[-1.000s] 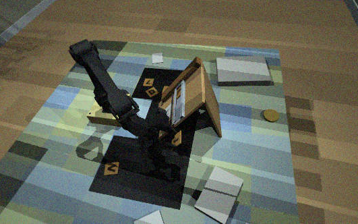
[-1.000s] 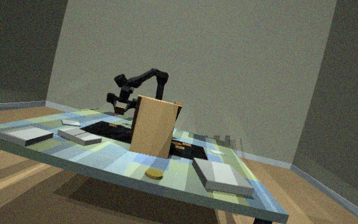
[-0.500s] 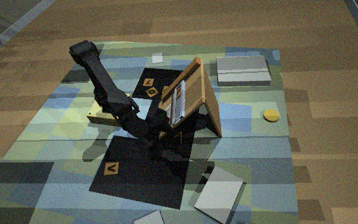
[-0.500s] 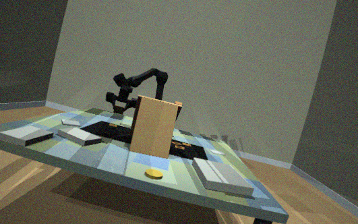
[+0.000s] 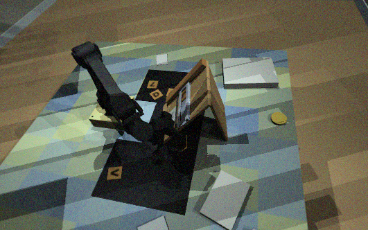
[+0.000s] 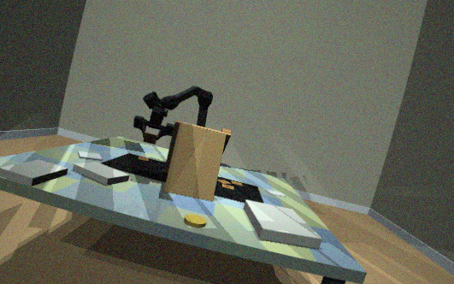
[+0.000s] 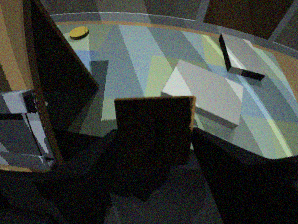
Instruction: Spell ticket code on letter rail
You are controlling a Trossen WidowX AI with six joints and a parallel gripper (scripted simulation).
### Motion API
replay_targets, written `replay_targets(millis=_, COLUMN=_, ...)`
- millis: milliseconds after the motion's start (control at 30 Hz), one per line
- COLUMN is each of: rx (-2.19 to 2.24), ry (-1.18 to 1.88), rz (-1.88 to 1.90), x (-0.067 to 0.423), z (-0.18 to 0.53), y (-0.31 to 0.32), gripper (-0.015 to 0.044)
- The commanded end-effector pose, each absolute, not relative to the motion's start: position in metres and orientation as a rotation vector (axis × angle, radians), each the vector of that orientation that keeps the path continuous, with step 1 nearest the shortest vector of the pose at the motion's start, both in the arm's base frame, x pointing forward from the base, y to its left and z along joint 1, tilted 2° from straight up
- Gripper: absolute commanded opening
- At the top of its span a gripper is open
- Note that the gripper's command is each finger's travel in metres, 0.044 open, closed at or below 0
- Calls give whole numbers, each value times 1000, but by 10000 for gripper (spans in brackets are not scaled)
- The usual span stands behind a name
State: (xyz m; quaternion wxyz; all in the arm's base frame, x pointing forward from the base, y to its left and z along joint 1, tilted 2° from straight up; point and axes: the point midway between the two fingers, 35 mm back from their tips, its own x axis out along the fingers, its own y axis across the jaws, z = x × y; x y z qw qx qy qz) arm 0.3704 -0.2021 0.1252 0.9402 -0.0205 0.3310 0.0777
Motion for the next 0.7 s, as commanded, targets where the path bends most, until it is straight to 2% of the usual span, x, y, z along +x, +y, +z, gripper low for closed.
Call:
replay_targets(millis=0, rx=-47, ry=671, rz=164, x=372, z=128, y=-202, gripper=0)
replay_targets(millis=667, rx=-47, ry=671, rz=164, x=370, z=127, y=-196, gripper=0)
